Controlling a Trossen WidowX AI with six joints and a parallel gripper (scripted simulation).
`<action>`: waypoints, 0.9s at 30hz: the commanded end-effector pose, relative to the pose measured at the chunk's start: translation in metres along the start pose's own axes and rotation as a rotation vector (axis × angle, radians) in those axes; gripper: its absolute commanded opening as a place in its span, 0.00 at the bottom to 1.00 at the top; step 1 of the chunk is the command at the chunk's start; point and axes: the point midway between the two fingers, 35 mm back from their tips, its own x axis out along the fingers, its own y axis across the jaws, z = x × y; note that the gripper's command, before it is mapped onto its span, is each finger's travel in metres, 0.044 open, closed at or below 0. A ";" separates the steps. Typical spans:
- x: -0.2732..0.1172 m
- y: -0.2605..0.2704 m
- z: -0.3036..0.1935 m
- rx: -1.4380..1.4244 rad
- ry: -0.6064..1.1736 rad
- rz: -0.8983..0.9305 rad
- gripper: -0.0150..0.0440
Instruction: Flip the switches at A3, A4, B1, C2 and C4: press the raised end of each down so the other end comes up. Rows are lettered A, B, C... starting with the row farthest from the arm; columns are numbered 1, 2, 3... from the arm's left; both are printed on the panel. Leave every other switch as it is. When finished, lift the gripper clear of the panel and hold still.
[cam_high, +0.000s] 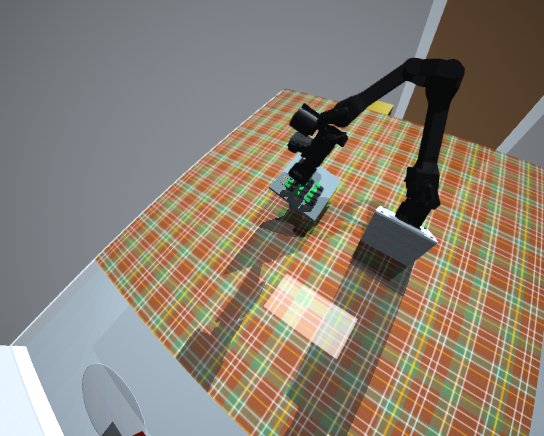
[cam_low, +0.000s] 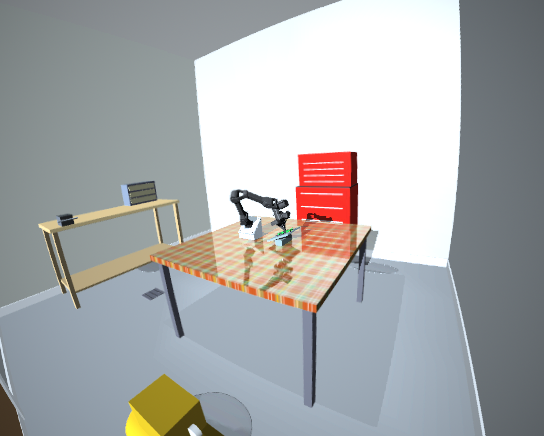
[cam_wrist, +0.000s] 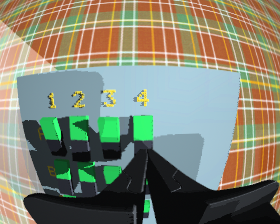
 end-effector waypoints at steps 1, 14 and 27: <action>0.001 0.001 -0.001 -0.007 0.002 0.005 0.25; 0.002 0.001 -0.001 -0.007 0.002 0.005 0.25; 0.004 0.001 -0.001 -0.007 0.002 0.005 0.25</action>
